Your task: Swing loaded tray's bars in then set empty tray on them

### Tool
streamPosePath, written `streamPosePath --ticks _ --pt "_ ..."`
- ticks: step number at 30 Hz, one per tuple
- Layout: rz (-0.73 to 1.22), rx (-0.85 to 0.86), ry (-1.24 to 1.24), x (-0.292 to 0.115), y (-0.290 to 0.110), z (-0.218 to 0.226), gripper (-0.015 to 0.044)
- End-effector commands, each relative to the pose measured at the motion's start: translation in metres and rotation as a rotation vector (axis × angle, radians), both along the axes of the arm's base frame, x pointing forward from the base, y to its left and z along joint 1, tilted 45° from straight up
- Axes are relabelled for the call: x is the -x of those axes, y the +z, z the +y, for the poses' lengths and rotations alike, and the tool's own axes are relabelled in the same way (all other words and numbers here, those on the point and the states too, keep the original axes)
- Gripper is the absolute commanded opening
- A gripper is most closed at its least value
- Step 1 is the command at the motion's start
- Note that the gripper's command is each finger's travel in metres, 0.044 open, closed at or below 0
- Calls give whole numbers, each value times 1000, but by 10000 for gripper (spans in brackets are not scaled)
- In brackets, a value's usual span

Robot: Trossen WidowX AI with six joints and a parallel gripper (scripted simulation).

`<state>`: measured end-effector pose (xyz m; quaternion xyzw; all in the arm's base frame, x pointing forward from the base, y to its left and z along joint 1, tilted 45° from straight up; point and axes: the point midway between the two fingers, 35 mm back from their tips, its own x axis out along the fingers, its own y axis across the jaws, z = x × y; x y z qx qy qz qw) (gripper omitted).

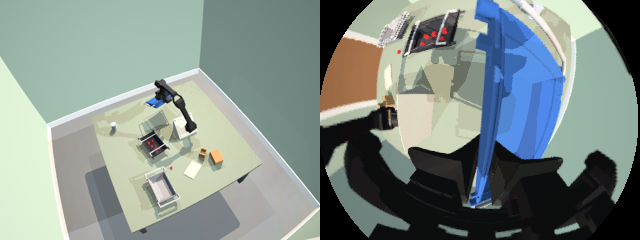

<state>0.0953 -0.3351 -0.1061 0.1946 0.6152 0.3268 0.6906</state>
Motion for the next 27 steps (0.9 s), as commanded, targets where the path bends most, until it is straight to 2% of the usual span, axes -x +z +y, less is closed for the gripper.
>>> streamPosePath --ticks 1,27 --pt "-46 31 39 -19 16 -2 0" --pt "-339 90 332 -125 91 45 0"
